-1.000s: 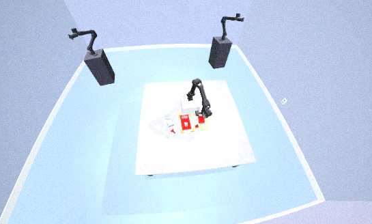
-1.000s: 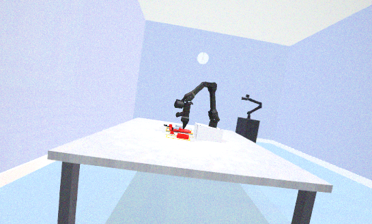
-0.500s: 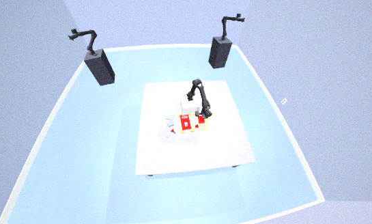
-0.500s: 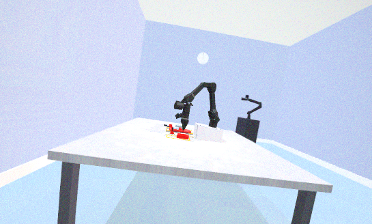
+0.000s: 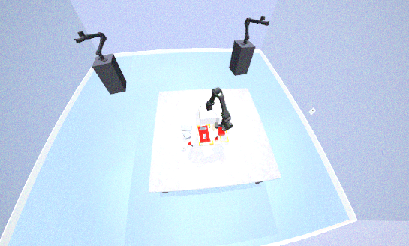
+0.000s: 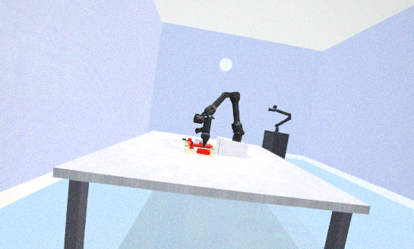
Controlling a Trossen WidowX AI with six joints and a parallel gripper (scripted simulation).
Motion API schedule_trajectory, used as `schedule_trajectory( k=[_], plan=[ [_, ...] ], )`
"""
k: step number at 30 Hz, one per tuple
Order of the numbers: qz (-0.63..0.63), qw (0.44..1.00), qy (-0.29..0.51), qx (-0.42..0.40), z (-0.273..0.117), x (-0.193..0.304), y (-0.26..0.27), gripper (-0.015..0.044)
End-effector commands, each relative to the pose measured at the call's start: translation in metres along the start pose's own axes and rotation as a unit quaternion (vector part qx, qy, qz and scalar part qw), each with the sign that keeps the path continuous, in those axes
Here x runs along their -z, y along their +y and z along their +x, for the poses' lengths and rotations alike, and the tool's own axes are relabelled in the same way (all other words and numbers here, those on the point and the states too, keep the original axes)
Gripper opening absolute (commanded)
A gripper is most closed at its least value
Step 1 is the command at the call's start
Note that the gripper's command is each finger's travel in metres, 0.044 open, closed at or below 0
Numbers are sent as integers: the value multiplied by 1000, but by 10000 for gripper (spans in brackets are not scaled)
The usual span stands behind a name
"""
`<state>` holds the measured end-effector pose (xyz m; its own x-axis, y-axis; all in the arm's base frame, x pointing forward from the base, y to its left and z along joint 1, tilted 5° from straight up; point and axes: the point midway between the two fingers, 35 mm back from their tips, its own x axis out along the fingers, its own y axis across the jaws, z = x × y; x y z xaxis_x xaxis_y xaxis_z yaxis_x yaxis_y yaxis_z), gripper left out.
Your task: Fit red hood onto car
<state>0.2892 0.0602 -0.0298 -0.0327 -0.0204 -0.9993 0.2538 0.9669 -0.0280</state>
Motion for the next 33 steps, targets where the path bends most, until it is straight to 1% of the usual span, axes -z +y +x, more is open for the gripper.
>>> schedule_trajectory(
  k=[1, 33],
  plan=[
    [-3, 1000, 5, 1, 7, 3, -1, 440],
    [-3, 1000, 5, 1, 27, 4, -2, 440]
  ],
)
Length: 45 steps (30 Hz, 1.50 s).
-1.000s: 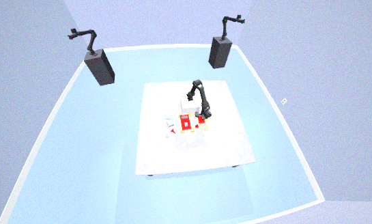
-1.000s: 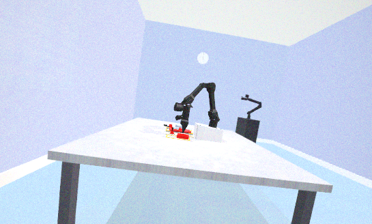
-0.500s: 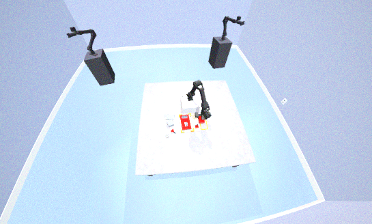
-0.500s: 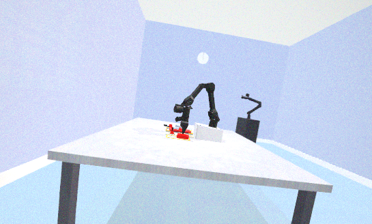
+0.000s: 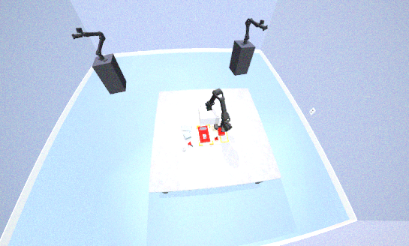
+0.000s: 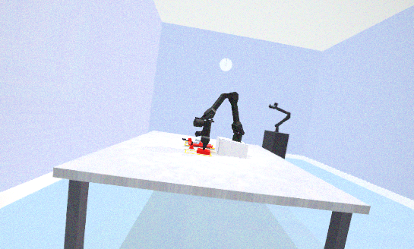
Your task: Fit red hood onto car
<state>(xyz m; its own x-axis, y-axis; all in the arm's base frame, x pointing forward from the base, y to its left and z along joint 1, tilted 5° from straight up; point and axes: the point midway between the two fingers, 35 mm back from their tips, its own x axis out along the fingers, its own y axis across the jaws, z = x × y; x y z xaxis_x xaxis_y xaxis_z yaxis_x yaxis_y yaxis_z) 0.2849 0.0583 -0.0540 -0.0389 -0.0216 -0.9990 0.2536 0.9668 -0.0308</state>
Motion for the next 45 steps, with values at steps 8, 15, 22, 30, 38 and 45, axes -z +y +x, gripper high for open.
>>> schedule_trajectory(
  k=[8, 15, 22, 30, 38, 45],
  plan=[
    [-3, 1000, 3, 0, 6, 1, 0, 440],
    [-3, 1000, 3, 0, 9, 1, 0, 440],
    [-3, 1000, 3, 0, 13, 1, 0, 440],
    [-3, 1000, 3, 0, 17, 1, 0, 440],
    [-3, 1000, 3, 0, 21, 1, 0, 440],
    [0, 1000, 0, 0, 19, 0, 0, 361]
  ],
)
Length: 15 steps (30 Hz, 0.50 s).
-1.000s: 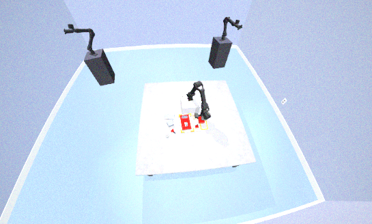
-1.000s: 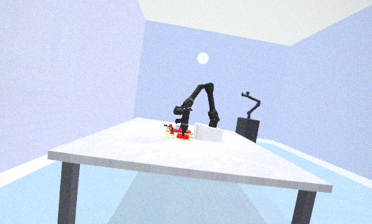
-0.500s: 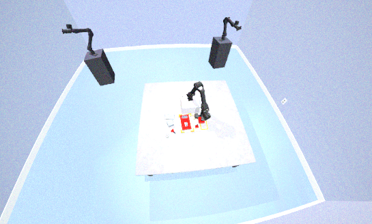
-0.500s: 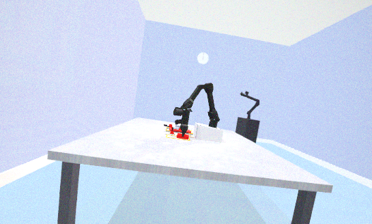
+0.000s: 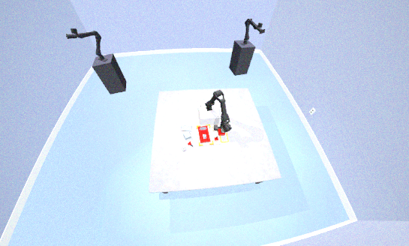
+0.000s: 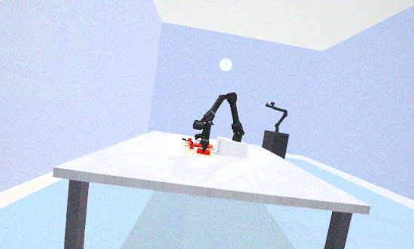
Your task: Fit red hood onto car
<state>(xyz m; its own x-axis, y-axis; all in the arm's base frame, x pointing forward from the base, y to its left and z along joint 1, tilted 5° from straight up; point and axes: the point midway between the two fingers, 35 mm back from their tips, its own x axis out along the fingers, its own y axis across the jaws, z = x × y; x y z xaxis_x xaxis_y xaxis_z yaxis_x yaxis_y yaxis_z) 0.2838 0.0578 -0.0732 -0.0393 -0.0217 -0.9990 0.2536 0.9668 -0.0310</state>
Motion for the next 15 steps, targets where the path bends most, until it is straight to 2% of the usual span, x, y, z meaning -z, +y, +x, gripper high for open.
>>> schedule_trajectory(
  k=[1, 10, 15],
  plan=[
    [0, 1000, -1, 0, -1, 0, 0, 335],
    [0, 1000, -1, 0, -1, 0, 0, 275],
    [0, 1000, 0, 0, -4, 0, 0, 144]
  ],
)
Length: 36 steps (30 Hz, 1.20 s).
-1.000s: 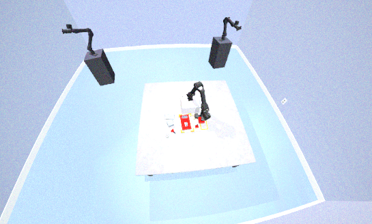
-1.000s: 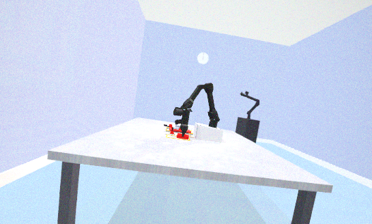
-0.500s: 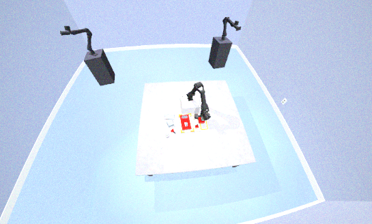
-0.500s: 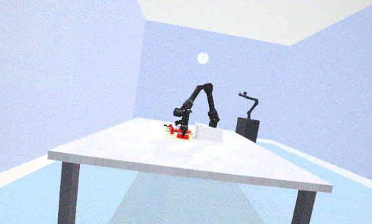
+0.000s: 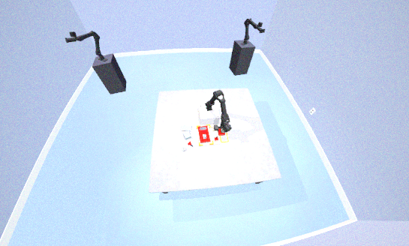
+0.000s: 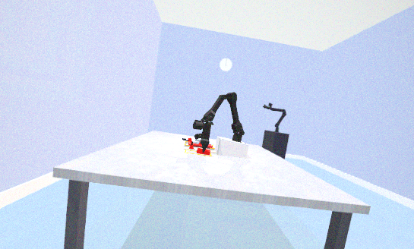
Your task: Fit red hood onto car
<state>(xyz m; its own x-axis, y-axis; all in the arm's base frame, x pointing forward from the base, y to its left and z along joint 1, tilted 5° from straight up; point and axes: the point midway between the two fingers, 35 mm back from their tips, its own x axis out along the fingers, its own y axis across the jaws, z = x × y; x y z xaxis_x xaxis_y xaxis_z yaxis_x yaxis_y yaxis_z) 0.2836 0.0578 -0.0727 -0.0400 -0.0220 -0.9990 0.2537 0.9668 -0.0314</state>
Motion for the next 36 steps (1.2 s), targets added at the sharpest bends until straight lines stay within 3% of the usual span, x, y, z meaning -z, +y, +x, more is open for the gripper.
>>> schedule_trajectory(
  k=[1, 6, 26, 36],
  plan=[
    [0, 1000, 0, 0, -5, 0, 0, 117],
    [0, 1000, 0, 0, -17, 0, 0, 0],
    [0, 1000, 0, 0, -86, -1, 0, 0],
    [0, 1000, 5, 3, -90, -1, -3, 0]
  ],
)
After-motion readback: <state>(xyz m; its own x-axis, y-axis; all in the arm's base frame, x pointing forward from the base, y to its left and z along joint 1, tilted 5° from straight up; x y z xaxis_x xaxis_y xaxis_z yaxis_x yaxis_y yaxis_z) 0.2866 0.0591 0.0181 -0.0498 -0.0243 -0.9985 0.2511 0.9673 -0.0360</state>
